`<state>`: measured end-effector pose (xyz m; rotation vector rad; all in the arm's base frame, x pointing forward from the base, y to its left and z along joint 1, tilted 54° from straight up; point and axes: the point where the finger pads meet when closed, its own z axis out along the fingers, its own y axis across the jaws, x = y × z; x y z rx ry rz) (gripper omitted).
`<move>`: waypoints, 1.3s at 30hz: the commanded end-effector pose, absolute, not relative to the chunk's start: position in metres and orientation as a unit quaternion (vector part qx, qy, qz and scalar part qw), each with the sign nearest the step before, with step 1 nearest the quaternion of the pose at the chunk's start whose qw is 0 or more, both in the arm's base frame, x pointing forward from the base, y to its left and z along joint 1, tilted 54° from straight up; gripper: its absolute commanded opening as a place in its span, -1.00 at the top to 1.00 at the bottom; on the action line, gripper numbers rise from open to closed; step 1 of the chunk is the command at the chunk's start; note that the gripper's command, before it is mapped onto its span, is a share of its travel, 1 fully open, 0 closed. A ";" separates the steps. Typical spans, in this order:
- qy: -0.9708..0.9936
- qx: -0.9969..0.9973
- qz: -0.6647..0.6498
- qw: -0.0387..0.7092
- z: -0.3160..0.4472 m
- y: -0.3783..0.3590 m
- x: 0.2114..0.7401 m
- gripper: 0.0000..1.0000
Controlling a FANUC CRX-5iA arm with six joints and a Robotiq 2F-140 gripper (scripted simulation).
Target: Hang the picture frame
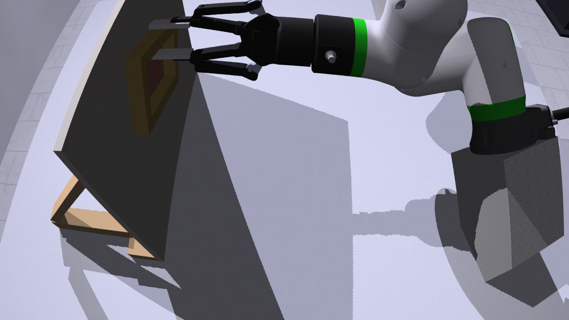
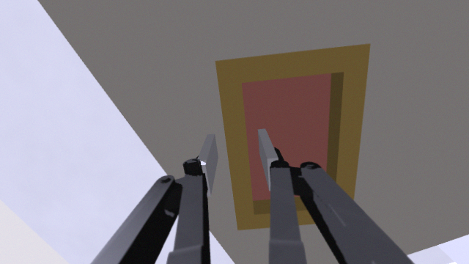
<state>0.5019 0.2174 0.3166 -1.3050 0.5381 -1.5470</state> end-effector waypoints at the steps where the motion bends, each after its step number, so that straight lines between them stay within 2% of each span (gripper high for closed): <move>1: 0.222 -0.540 -0.640 0.500 0.317 0.218 0.502 0.41; 17: 0.222 -0.540 -0.640 0.500 0.317 0.218 0.502 0.41; 18: 0.222 -0.540 -0.640 0.500 0.317 0.218 0.502 1.00; 39: 0.222 -0.540 -0.640 0.500 0.317 0.218 0.502 1.00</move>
